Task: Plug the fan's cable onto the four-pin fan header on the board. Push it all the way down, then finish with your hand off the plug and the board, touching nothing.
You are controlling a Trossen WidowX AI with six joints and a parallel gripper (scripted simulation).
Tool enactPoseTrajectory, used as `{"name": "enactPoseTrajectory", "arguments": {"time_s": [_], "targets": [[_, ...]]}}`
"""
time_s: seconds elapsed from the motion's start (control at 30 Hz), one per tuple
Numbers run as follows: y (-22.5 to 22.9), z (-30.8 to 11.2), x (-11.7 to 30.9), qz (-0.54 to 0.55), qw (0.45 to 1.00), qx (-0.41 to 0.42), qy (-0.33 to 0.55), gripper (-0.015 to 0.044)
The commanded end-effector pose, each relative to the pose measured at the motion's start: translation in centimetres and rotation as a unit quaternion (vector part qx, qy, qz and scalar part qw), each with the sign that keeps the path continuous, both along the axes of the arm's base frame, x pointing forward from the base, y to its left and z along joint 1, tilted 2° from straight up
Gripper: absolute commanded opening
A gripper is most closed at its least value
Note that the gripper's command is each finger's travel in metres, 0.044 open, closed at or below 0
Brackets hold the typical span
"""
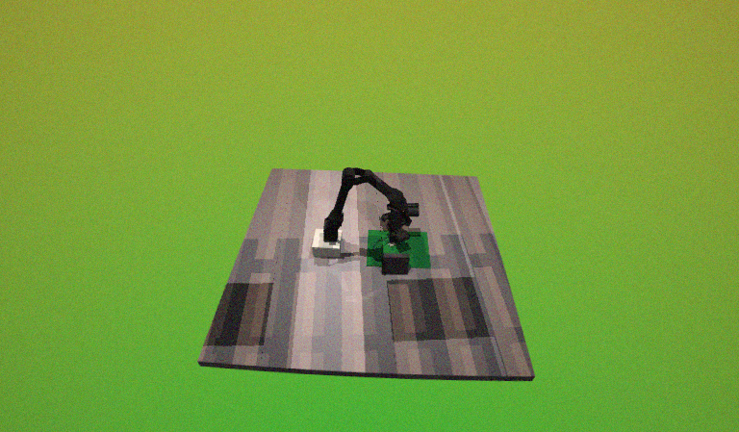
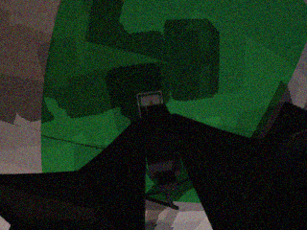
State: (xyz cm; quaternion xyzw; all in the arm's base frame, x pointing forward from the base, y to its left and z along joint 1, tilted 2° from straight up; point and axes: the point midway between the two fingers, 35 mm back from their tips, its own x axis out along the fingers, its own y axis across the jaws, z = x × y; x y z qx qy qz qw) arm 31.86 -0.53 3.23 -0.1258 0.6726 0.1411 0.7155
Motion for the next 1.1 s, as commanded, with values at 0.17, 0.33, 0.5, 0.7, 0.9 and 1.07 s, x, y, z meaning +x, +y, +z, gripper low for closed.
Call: {"name": "enactPoseTrajectory", "arguments": {"time_s": [0.17, 0.33, 0.5, 0.7, 0.9, 1.07], "targets": [[0.05, -0.27, 0.01, 0.0, 1.0, 0.001, 0.0, 0.0], [0.05, -0.37, 0.02, 0.0, 1.0, 0.001, 0.0, 0.0], [0.05, -0.42, 0.02, 0.0, 1.0, 0.001, 0.0, 0.0], [0.05, -0.43, 0.03, 0.001, 1.0, 0.001, 0.0, 0.0], [0.06, -0.59, 0.04, 0.001, 1.0, 0.001, 0.0, 0.0], [0.07, -0.92, 0.06, 0.001, 1.0, 0.001, 0.0, 0.0]]}}
